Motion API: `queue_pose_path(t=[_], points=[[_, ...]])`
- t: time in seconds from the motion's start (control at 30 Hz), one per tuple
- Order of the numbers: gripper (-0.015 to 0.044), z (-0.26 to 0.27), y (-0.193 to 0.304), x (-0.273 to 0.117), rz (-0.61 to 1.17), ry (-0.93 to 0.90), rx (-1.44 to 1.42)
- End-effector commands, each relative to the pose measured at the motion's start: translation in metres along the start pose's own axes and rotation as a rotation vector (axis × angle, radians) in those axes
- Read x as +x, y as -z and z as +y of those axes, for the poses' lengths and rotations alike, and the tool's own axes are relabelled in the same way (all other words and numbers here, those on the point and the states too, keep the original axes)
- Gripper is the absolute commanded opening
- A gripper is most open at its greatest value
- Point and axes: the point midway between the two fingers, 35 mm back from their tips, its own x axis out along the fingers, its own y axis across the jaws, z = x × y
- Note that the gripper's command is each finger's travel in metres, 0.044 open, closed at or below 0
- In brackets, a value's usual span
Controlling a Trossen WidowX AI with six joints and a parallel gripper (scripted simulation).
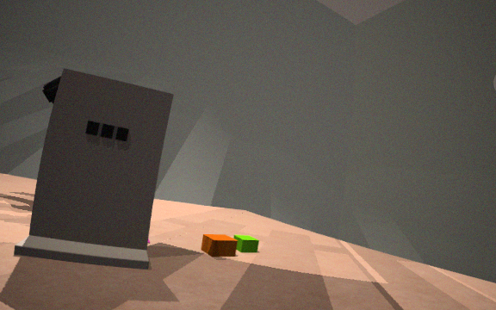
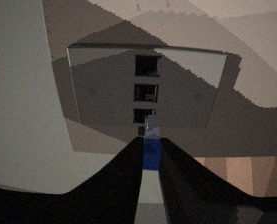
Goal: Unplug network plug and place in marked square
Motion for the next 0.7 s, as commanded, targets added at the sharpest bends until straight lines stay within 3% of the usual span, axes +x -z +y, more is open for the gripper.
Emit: queue_pose_path(t=[0.0, 0.67], points=[[0.0000, -0.0005, 0.0007, -0.0027, -0.002, 0.002, 0.001], [0.0000, -0.0005, 0.0027, -0.0119, -0.001, 0.003, 0.001]])
